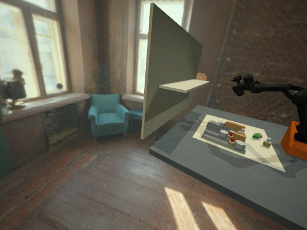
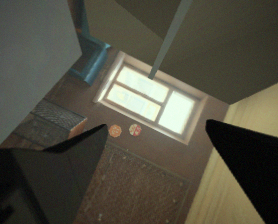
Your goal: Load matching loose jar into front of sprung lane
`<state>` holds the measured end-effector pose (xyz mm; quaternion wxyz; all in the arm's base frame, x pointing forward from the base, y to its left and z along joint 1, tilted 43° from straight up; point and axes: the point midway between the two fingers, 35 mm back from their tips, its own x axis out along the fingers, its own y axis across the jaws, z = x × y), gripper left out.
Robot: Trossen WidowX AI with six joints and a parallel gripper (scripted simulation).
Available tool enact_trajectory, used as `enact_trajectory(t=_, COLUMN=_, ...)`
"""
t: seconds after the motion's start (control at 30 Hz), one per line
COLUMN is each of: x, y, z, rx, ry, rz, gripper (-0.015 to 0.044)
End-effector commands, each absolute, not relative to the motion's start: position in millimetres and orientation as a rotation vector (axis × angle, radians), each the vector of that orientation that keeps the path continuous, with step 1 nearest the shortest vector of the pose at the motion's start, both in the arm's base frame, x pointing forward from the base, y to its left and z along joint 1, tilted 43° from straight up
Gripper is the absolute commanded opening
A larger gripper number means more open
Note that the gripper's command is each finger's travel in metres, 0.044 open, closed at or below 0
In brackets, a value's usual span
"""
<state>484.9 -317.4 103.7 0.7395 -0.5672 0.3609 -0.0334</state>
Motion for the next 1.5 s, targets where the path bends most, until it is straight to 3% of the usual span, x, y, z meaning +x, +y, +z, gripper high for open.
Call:
enact_trajectory(t=0.0, x=464.2, y=-273.6, z=83.7, rx=-1.068, ry=0.822, rz=0.071, gripper=0.044)
enact_trajectory(t=0.43, x=327.7, y=-109.0, z=40.6, rx=-0.294, ry=1.075, rz=0.472, gripper=0.044)
enact_trajectory(t=0.83, x=175.7, y=18.1, z=53.9, rx=0.498, ry=1.437, rz=0.609, gripper=0.044)
enact_trajectory(t=1.47, x=166.1, y=58.9, z=28.0, rx=0.544, ry=1.458, rz=0.611, gripper=0.044)
